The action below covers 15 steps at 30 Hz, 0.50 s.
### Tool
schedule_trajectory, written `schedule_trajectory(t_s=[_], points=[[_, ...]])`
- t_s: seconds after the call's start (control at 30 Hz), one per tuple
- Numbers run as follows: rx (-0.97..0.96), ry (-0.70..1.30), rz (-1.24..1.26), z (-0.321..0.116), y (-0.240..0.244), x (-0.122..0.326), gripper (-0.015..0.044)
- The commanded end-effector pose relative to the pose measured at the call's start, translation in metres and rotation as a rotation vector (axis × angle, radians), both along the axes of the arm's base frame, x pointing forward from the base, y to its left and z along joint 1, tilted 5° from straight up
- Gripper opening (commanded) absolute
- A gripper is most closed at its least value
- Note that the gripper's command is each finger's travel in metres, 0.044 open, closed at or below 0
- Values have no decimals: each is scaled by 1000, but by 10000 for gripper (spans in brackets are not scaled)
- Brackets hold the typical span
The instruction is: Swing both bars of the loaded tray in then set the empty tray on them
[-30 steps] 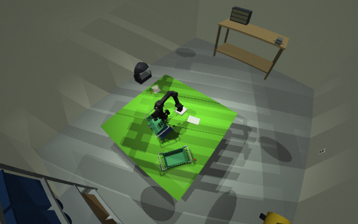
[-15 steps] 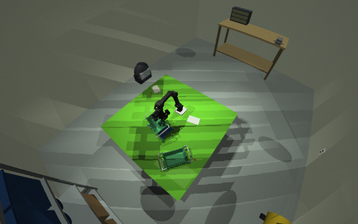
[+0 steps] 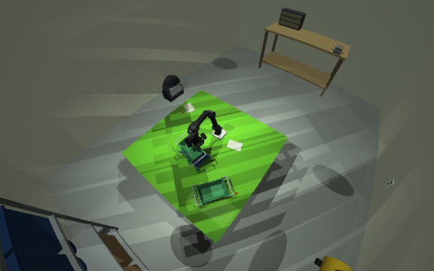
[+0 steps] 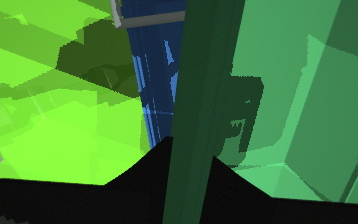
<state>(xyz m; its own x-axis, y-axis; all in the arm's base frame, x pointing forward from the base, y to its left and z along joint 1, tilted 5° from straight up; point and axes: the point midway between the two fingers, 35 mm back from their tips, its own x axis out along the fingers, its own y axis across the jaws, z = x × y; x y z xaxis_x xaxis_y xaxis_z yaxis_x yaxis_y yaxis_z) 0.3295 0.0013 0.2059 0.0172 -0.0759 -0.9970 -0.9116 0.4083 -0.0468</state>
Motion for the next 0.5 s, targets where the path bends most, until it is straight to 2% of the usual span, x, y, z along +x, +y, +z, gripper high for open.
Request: schedule_trajectory(t_s=[0.0,0.47], points=[[-3,-26,3,5,13,5,0],[-3,-27,3,5,13,5,0]])
